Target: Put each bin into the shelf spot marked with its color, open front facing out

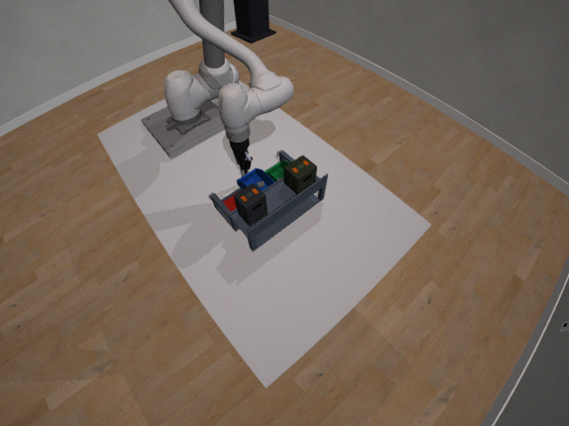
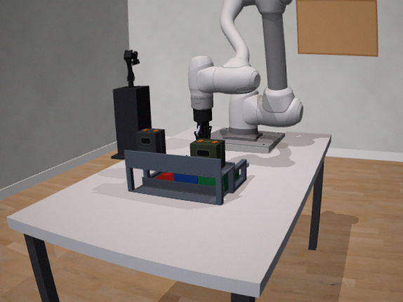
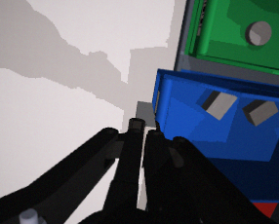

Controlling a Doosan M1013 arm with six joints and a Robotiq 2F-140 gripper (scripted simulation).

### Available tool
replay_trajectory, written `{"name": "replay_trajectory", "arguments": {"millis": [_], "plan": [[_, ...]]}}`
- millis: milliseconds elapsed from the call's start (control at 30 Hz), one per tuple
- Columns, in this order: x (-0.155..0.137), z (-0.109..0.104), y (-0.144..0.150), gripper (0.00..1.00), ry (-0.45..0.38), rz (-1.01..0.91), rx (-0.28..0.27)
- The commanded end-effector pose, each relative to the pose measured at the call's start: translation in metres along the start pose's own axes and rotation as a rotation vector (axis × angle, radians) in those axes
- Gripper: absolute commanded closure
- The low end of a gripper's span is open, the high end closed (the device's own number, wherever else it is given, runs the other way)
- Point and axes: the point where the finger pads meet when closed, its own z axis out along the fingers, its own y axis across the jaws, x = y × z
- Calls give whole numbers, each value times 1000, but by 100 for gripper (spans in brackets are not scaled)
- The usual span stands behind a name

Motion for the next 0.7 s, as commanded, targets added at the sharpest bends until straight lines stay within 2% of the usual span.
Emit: {"name": "replay_trajectory", "arguments": {"millis": [0, 667], "plan": [[0, 0, 1, 90, 0, 0, 0], [0, 0, 14, 90, 0, 0, 0]]}}
